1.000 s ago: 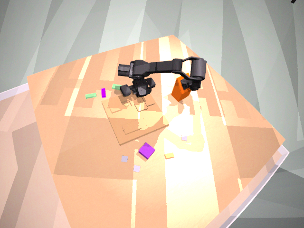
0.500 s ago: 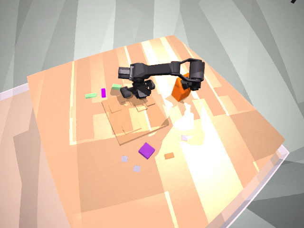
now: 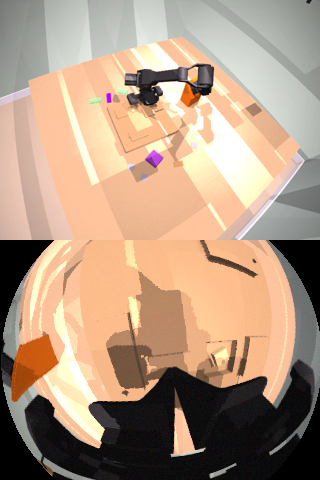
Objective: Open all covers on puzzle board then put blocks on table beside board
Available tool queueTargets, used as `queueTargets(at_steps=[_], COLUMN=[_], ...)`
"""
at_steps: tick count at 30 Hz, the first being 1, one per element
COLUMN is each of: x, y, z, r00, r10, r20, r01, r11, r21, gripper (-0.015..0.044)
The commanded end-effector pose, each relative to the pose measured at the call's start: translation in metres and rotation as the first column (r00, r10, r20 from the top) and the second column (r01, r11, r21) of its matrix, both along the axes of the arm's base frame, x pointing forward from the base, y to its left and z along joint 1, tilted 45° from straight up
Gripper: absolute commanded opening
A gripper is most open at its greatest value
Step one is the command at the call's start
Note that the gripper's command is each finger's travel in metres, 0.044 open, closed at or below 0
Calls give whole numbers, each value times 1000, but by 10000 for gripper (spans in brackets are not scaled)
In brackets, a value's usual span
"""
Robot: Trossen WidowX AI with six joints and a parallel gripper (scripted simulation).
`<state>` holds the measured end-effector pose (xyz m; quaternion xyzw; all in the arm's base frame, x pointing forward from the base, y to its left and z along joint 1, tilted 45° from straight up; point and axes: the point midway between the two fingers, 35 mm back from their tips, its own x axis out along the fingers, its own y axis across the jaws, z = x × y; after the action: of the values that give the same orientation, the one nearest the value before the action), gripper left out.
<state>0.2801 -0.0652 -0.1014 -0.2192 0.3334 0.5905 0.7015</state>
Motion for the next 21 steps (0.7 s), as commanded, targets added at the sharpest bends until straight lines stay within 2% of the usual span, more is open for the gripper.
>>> queueTargets(at_steps=[1, 21], x=[-1, 3], y=[5, 16], z=[-4, 2], r00=[1000, 1000], r10=[0, -1], r20=[-7, -7], r01=[0, 1], r11=[1000, 1000], r21=[8, 7], gripper=[0, 0])
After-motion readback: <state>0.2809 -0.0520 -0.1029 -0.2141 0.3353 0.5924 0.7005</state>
